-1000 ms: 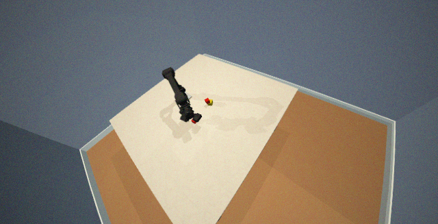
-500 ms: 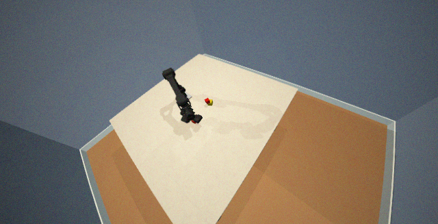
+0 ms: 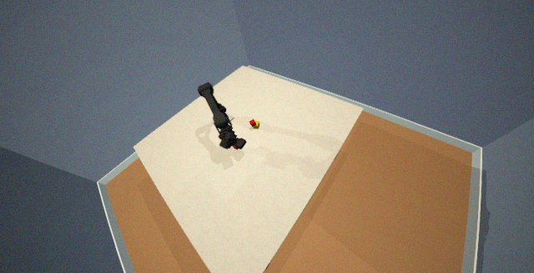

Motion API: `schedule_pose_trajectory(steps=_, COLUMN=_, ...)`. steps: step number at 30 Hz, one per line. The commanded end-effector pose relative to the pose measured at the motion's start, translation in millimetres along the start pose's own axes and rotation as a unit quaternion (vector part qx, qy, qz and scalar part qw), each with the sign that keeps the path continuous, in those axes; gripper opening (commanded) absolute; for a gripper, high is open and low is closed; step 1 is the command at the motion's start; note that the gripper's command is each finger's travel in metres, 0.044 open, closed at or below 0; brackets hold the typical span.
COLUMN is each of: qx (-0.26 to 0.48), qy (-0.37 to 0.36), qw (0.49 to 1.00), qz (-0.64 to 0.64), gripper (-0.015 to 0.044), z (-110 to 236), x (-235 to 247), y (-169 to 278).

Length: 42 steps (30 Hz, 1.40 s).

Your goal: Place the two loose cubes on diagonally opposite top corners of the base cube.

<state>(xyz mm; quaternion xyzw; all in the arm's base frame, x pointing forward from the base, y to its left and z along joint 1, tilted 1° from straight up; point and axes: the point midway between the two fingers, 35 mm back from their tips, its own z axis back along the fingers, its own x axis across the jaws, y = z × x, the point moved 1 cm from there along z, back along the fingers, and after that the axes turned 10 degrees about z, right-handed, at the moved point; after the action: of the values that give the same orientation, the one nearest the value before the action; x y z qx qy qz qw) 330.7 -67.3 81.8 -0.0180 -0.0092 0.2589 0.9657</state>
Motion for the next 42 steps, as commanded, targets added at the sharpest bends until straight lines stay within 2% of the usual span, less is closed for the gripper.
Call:
schedule_pose_trajectory(steps=1, qx=-0.002, qy=-0.004, qw=1.0, qz=-0.001, gripper=0.0105, z=14, x=2, y=-1)
schedule_pose_trajectory(steps=27, qx=-0.001, qy=-0.004, qw=1.0, qz=0.002, gripper=0.0105, z=89, x=-2, y=3)
schedule_pose_trajectory(steps=42, qx=-0.001, qy=-0.005, qw=0.968, qz=0.251, gripper=0.0105, z=88, x=24, y=42)
